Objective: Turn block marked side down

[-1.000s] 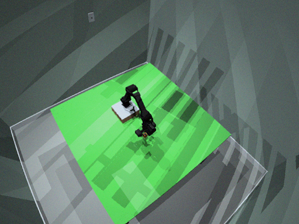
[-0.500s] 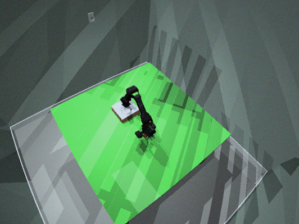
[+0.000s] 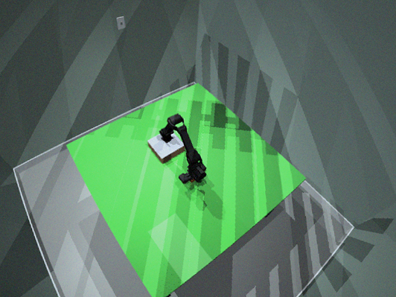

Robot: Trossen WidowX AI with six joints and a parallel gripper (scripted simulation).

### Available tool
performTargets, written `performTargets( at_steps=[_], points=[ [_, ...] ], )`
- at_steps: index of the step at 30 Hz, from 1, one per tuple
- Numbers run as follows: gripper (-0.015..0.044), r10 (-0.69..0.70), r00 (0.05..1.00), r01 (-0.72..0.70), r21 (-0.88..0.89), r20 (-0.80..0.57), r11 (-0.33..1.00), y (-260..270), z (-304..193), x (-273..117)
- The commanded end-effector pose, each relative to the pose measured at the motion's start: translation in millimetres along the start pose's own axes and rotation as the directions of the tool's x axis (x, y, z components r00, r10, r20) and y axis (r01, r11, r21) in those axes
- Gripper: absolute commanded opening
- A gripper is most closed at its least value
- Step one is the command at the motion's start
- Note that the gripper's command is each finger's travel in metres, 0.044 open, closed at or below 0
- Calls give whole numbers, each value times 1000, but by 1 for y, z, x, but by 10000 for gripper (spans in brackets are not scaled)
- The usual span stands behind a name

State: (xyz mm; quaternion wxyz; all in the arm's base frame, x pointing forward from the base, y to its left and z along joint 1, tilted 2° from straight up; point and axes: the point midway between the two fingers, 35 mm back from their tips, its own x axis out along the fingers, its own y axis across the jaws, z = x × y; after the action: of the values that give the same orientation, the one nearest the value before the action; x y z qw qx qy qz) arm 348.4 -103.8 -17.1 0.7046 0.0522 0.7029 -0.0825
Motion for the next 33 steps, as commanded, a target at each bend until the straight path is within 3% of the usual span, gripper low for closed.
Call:
performTargets(
  at_steps=[1,14,20,33],
  points=[
    [105,5,1000,-5,-4,1,1000,1,0,0],
    [0,5,1000,-5,-4,1,1000,1,0,-1],
    [0,5,1000,-5,-4,1,1000,0,0,-30],
    [0,9,989,-8,-2,150,1000,0,3,-22]
  ],
)
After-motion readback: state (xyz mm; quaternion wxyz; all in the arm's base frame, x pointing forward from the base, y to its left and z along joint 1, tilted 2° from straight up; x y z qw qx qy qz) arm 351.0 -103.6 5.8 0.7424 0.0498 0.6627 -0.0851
